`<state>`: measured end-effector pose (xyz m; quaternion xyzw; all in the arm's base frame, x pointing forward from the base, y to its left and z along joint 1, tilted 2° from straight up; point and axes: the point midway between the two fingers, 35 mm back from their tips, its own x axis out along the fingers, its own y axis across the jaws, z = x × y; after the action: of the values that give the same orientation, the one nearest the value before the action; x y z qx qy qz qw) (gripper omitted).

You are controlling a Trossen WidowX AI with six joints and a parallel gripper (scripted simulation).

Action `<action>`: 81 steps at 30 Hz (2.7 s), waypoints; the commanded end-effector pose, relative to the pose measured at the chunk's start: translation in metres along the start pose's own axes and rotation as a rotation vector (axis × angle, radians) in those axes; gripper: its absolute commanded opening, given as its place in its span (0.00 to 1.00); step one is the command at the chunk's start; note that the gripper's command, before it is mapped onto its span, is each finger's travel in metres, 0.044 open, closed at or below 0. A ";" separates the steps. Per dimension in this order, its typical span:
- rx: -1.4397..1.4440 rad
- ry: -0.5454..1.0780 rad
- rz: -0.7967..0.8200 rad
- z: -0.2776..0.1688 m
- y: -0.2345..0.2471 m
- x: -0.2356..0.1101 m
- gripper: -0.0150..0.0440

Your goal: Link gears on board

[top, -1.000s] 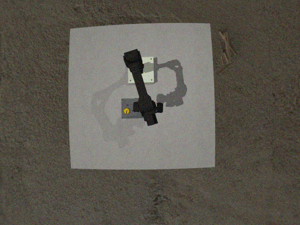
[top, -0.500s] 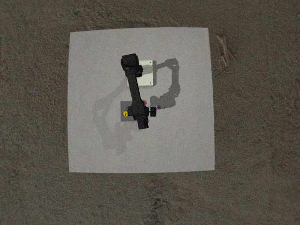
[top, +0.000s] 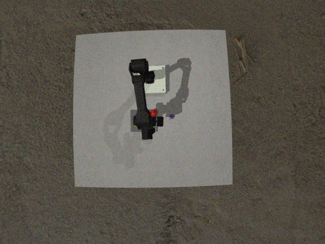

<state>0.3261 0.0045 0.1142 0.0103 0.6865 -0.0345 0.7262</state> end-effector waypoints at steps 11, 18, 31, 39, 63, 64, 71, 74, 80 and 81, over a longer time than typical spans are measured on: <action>-0.002 0.005 0.002 -0.005 -0.031 0.022 0.25; -0.003 0.005 0.001 -0.007 -0.037 0.024 0.25; 0.037 0.005 0.001 -0.006 -0.037 0.022 0.25; 0.154 0.005 0.001 -0.006 -0.037 0.022 0.25; 0.105 0.005 0.001 -0.006 -0.038 0.048 0.25; 0.117 0.005 0.001 -0.006 -0.037 0.050 0.25; 0.254 0.005 0.000 -0.006 -0.037 0.061 0.25; 0.320 0.005 0.000 -0.007 -0.037 0.065 0.25; 0.435 0.005 0.000 -0.007 -0.037 0.068 0.25; 0.450 0.005 0.000 -0.007 -0.038 0.068 0.25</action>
<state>0.3209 -0.0351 0.0483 0.1539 0.6671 -0.1727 0.7082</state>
